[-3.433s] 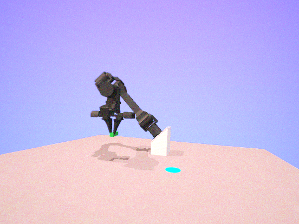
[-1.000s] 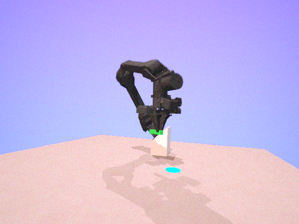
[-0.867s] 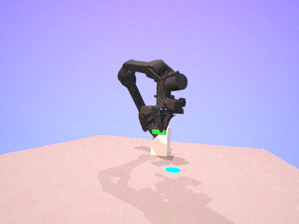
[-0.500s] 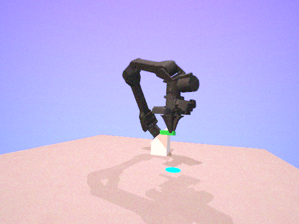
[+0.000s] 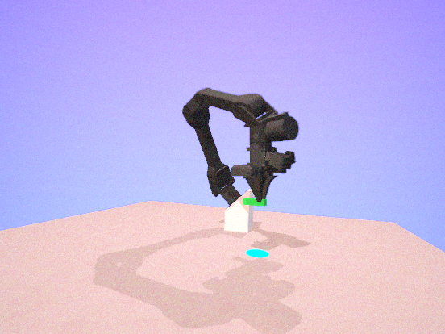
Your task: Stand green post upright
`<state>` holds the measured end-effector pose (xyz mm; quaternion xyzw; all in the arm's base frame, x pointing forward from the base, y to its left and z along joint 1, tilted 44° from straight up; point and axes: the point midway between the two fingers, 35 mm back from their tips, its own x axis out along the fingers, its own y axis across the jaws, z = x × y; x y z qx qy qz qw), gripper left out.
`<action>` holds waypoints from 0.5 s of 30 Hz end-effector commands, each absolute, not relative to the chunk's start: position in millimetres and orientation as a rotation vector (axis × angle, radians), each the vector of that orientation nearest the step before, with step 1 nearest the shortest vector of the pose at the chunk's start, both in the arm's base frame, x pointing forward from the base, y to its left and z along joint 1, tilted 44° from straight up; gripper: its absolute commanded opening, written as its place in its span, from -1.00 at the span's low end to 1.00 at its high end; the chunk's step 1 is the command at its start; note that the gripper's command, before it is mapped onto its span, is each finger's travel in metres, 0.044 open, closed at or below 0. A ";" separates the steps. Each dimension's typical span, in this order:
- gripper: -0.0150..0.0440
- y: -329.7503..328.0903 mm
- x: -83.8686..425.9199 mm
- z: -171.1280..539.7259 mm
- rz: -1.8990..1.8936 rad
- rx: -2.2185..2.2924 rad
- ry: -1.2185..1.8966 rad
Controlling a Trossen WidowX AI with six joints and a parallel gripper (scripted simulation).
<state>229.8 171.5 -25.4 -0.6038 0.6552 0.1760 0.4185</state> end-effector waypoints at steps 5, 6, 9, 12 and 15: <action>-0.42 169.2 228.6 -27.8 0.495 -1.453 1.641; -0.42 168.9 228.5 -28.4 0.500 -1.446 1.641; -0.42 167.8 228.2 -30.0 0.518 -1.425 1.640; -0.42 166.8 227.9 -31.6 0.535 -1.405 1.639; -0.42 165.9 227.7 -33.1 0.552 -1.384 1.637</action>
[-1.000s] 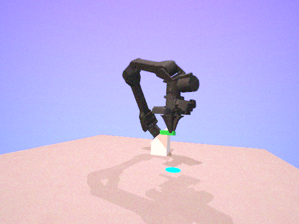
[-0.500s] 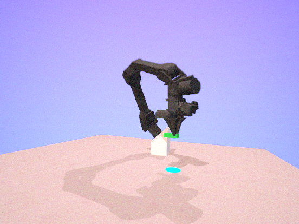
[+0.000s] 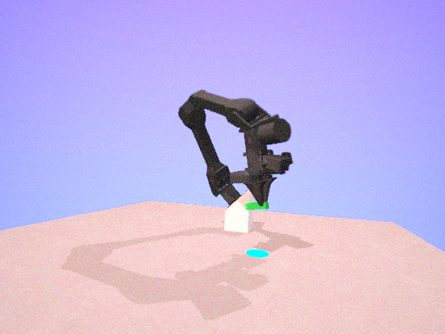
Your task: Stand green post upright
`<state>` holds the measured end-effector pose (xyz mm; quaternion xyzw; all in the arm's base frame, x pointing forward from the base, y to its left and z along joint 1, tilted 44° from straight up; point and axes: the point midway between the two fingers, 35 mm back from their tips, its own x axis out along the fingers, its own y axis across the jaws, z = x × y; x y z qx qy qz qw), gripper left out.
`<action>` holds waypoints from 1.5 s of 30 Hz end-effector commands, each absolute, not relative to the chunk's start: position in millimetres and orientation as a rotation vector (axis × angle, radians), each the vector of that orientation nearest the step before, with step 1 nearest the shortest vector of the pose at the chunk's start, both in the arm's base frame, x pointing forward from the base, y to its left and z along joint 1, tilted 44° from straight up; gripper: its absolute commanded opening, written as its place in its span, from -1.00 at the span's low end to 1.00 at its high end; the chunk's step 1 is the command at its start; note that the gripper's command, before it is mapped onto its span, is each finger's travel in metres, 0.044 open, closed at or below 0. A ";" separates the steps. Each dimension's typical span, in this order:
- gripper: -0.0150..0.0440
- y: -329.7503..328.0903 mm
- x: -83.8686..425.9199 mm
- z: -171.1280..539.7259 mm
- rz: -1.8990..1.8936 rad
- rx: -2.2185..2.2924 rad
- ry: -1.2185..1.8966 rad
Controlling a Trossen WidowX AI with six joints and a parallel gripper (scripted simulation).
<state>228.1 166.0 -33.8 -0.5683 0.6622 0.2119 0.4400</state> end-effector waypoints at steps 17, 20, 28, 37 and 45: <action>-0.42 161.6 226.5 -40.9 0.647 -1.273 1.612; -0.42 161.0 226.4 -42.1 0.663 -1.255 1.605; -0.42 159.7 226.2 -45.0 0.706 -1.206 1.584; -0.42 158.4 226.1 -47.8 0.754 -1.153 1.555; -0.42 157.5 226.2 -49.7 0.794 -1.108 1.524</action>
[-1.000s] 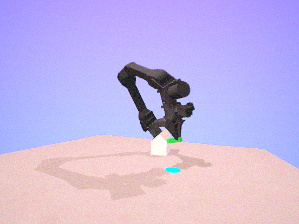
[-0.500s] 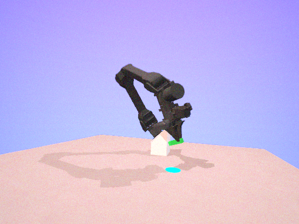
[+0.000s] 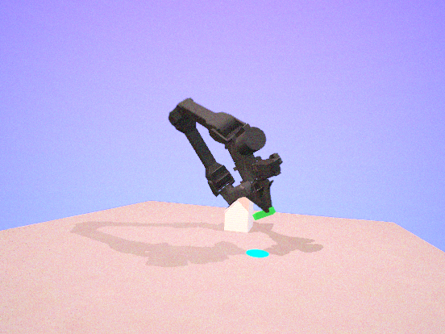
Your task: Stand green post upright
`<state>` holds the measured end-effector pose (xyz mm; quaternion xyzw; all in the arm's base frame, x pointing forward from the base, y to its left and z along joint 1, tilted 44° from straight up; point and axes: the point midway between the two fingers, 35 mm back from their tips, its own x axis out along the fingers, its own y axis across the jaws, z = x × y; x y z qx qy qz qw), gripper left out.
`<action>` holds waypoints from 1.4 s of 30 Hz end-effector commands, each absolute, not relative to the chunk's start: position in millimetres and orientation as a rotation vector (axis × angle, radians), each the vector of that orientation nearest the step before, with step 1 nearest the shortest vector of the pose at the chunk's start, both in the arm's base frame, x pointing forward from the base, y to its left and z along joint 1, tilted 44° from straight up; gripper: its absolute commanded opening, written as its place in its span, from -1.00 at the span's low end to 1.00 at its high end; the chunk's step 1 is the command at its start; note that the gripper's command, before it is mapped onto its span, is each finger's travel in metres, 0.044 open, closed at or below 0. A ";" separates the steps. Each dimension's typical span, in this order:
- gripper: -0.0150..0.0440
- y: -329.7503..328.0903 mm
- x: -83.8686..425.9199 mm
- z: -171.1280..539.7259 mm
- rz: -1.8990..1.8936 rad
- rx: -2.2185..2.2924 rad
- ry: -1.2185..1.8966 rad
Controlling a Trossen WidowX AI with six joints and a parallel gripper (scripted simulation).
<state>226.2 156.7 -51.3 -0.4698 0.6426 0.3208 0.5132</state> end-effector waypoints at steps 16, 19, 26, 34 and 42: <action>-0.42 156.2 226.8 -52.3 0.871 -1.026 1.452; -0.42 156.0 226.9 -52.6 0.884 -1.012 1.436; -0.42 155.6 227.3 -53.0 0.915 -0.980 1.398; -0.42 155.1 227.8 -52.9 0.948 -0.946 1.352; -0.42 154.7 228.3 -52.4 0.979 -0.915 1.302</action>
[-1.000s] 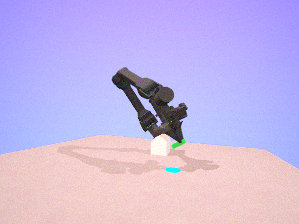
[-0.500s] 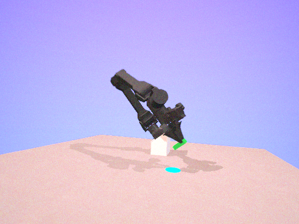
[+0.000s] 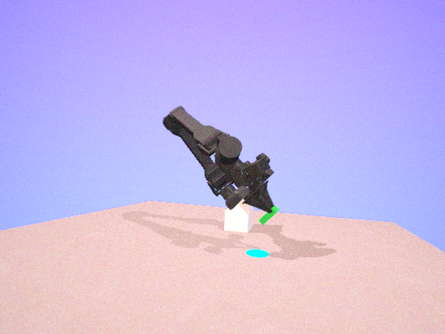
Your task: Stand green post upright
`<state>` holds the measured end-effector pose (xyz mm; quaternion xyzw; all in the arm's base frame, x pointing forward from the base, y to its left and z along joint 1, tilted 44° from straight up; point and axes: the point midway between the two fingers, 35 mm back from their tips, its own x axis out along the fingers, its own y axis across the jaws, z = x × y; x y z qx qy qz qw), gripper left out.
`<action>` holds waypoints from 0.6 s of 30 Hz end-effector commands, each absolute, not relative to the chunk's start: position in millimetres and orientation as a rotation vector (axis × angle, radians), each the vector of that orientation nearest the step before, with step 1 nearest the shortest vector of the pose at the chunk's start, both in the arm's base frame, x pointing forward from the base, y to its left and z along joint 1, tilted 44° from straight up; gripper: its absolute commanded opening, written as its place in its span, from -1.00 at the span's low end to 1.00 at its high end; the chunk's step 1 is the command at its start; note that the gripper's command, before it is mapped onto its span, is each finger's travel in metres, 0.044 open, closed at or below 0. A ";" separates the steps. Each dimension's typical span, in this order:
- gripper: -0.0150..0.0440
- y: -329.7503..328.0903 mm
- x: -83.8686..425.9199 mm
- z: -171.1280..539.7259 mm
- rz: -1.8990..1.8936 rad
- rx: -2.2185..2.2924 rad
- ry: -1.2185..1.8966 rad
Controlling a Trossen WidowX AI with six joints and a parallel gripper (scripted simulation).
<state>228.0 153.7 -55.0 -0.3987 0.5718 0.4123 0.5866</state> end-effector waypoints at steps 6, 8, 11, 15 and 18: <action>-0.42 154.3 228.7 -51.7 1.001 -0.894 1.263; -0.42 154.2 228.8 -51.4 1.008 -0.887 1.250; -0.42 154.0 229.0 -50.9 1.019 -0.877 1.229; -0.42 153.8 229.2 -50.1 1.032 -0.865 1.202; -0.42 153.6 229.4 -49.4 1.041 -0.856 1.180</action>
